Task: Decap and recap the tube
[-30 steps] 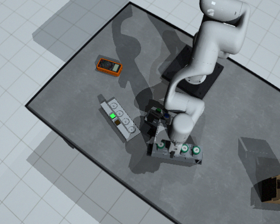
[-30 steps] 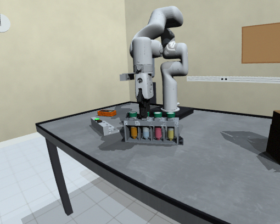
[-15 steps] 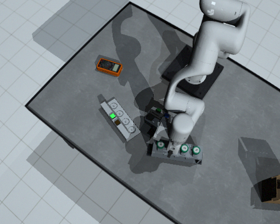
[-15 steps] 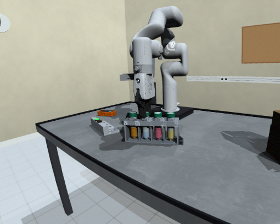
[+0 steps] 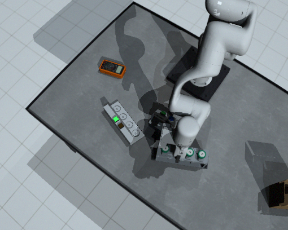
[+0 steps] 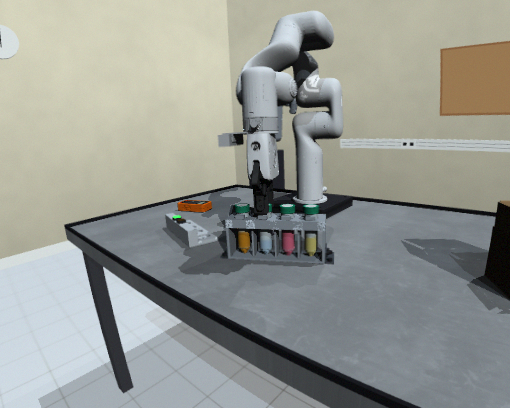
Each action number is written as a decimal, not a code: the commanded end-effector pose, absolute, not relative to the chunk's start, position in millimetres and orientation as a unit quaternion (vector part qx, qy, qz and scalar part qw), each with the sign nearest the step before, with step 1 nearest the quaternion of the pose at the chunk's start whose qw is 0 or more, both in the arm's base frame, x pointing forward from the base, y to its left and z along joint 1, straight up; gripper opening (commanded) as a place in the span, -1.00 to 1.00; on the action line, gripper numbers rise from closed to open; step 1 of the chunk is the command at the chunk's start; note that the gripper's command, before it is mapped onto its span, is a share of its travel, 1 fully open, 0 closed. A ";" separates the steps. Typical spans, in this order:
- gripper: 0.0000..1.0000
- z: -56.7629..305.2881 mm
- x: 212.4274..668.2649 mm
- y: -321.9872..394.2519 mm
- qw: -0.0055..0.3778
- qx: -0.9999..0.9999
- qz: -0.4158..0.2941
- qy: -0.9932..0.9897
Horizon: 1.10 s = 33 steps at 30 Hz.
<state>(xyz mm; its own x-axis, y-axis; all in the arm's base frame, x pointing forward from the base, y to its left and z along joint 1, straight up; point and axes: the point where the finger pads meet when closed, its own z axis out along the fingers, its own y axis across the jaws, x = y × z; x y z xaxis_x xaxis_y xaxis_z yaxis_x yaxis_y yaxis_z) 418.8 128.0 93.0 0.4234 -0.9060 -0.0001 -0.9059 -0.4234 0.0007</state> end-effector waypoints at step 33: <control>-1.00 95.1 420.5 128.4 -0.001 0.987 0.002 -0.163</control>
<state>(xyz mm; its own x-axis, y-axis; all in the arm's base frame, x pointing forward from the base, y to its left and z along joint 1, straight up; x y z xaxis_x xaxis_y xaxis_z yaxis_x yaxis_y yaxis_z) 418.6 127.8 93.2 0.9470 -0.3211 -0.0016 -0.3211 -0.9470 0.0012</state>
